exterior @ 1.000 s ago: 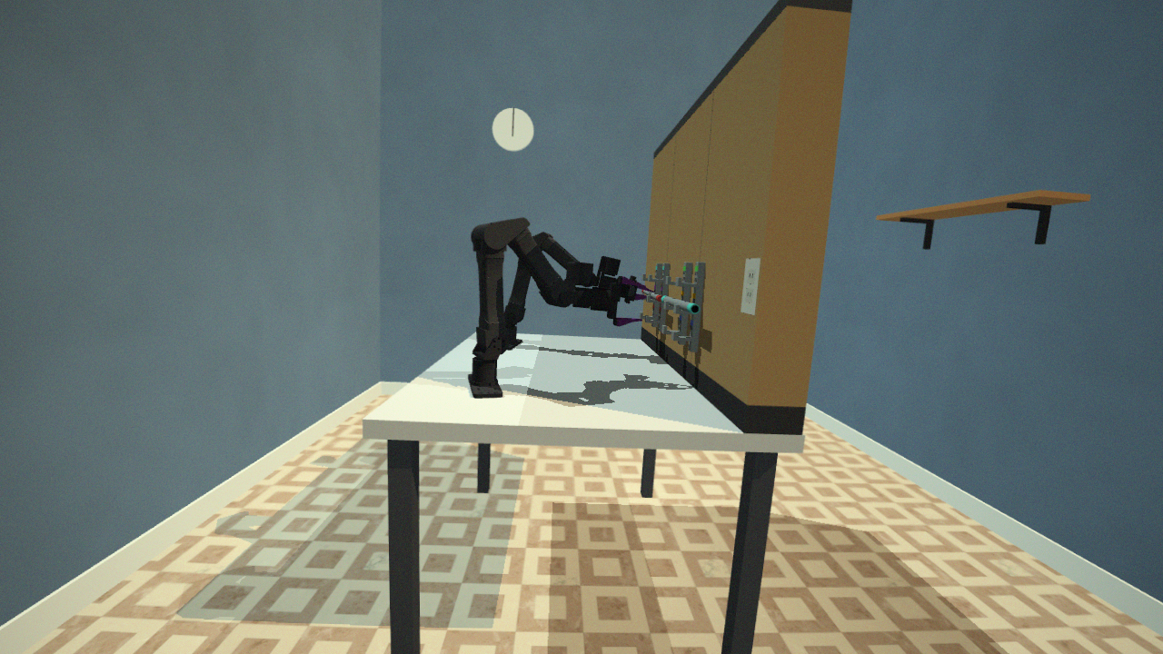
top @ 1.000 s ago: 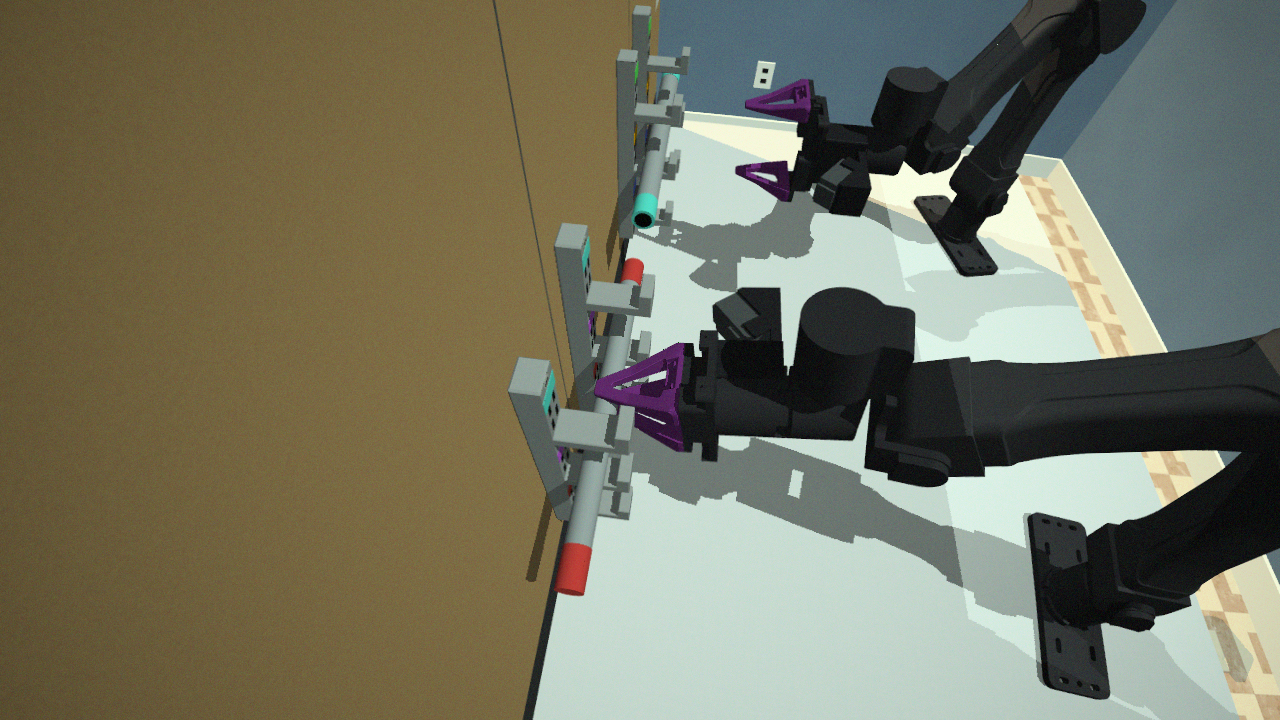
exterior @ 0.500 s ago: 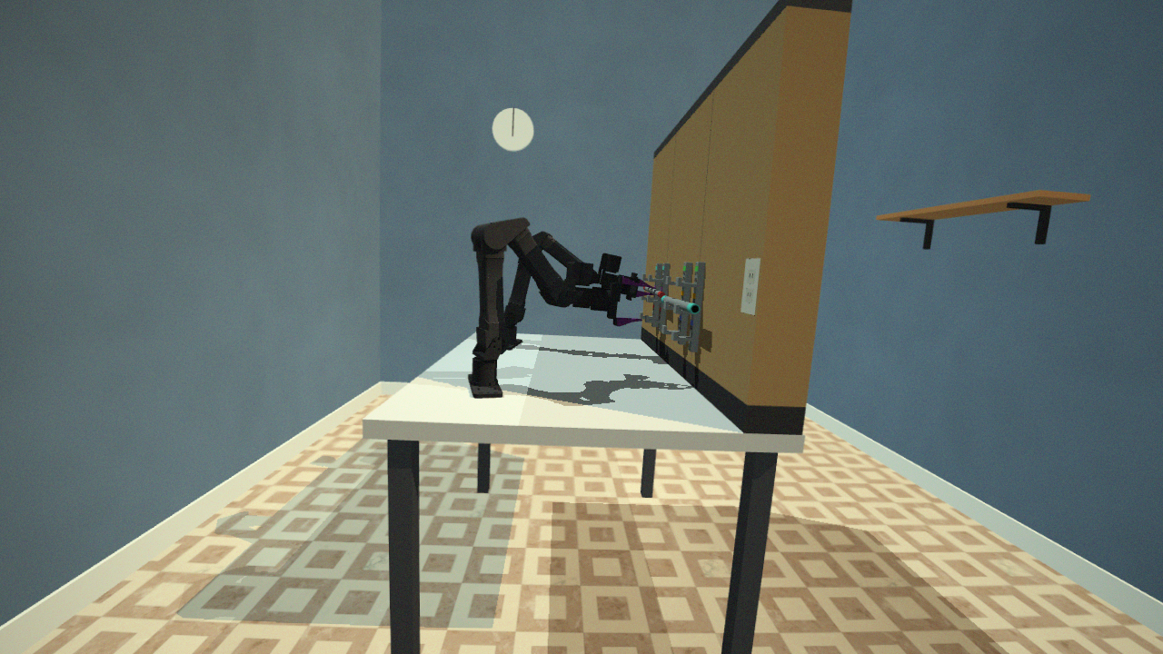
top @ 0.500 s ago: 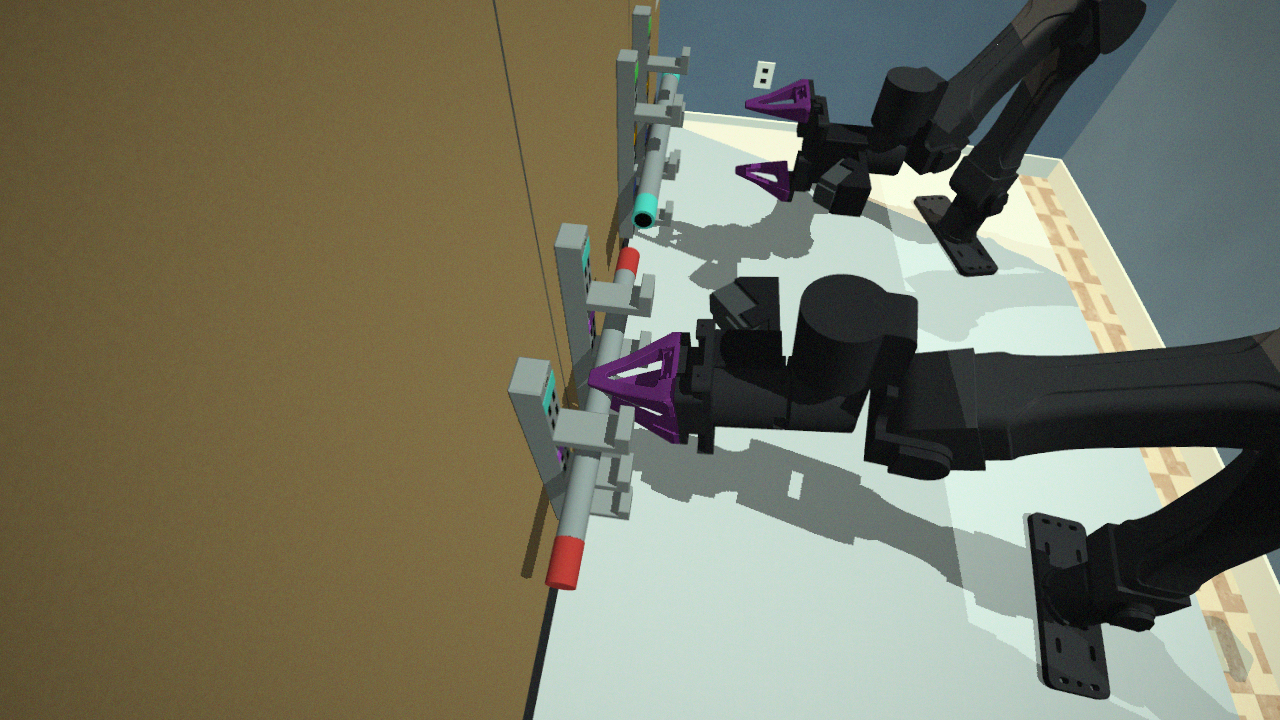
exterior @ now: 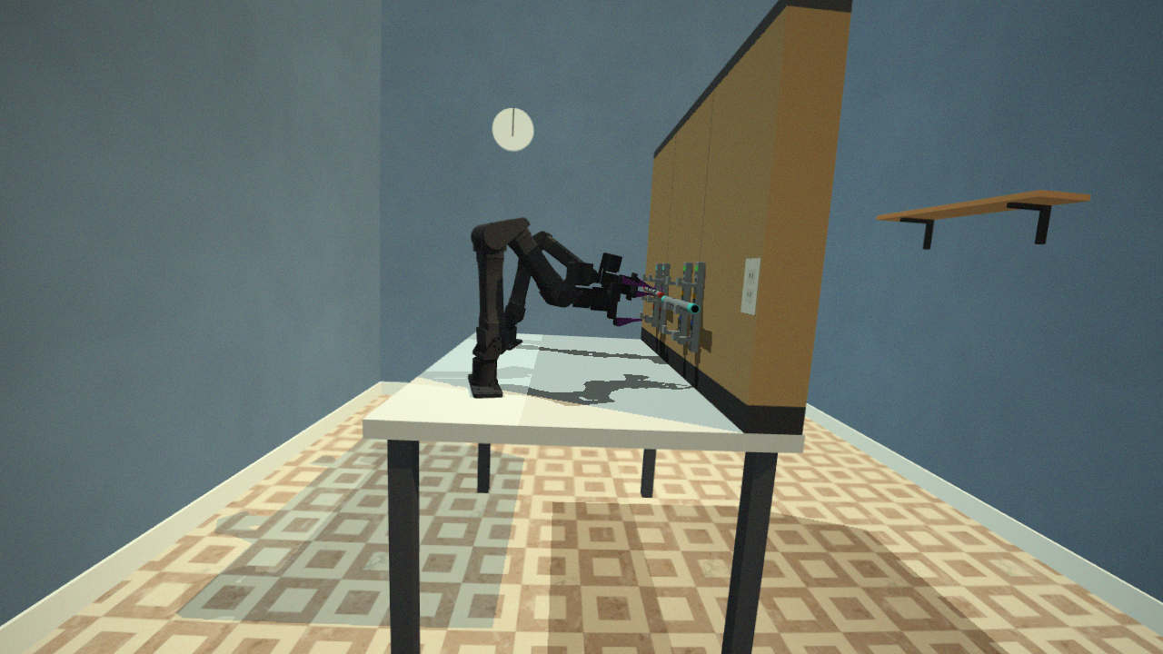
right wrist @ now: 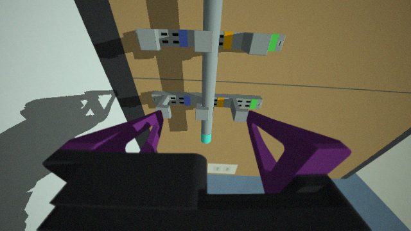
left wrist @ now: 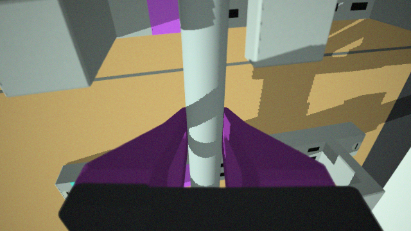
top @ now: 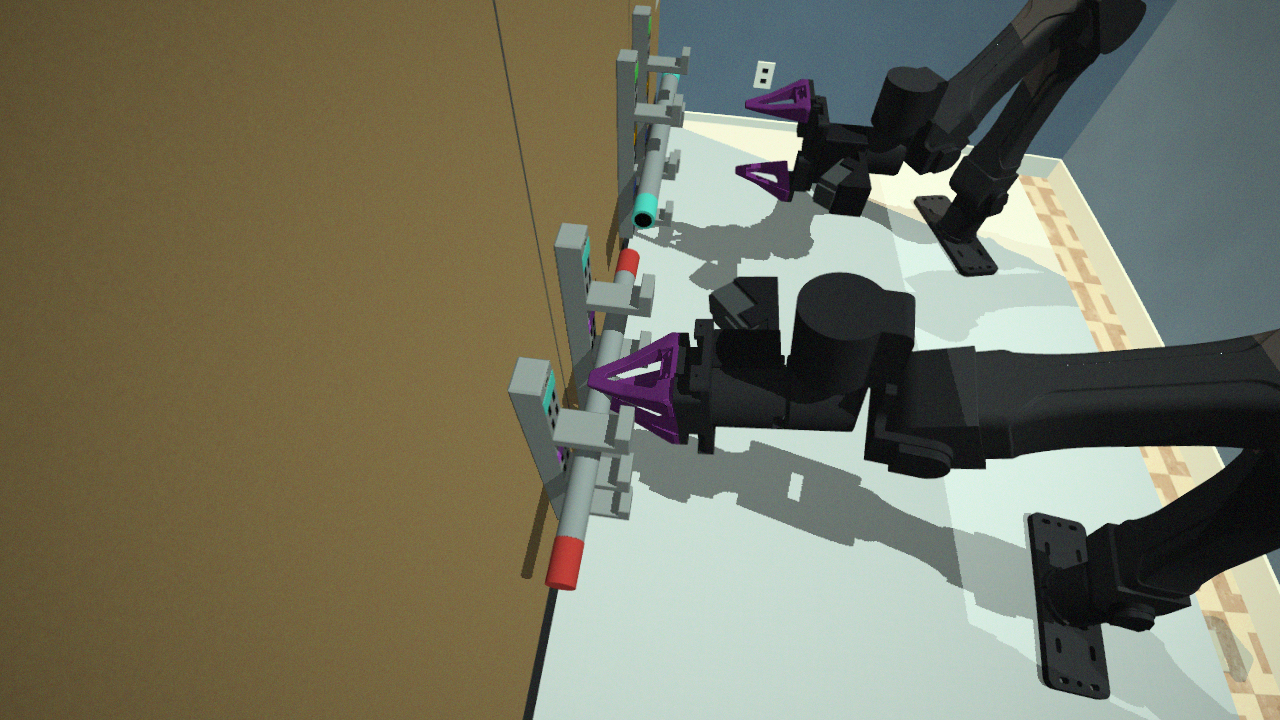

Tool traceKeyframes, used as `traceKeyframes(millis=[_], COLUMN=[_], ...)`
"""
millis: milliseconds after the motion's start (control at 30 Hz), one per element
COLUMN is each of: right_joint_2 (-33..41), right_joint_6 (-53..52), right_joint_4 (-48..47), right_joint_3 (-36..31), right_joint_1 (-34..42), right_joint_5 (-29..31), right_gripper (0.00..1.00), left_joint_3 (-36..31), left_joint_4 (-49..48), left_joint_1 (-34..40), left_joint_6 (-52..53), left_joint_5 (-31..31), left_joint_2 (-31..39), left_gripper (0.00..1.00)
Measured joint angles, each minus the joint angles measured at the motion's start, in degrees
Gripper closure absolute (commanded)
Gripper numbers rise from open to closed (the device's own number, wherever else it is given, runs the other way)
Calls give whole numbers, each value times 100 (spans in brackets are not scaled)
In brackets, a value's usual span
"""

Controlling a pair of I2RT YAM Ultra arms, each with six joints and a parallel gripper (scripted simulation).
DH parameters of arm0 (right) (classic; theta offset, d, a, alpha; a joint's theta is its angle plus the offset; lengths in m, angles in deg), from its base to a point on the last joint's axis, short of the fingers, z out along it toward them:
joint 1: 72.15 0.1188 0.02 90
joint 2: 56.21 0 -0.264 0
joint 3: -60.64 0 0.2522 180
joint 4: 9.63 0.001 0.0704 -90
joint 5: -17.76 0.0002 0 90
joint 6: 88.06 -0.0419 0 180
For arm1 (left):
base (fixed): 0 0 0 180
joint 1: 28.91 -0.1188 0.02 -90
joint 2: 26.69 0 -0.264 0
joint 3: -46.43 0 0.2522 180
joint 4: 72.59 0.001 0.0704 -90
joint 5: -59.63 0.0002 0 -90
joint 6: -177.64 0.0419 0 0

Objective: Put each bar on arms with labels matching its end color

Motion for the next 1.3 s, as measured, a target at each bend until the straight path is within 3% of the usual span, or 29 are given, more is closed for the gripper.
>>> traceKeyframes(millis=[1300], right_joint_2=[0], right_joint_6=[0], right_joint_4=[0], right_joint_3=[0], right_joint_1=[0], right_joint_5=[0], right_gripper=[0], left_joint_3=[101], left_joint_4=[162], left_joint_1=[22], left_joint_6=[0], left_joint_5=[-92], left_joint_2=[140], left_gripper=[100])
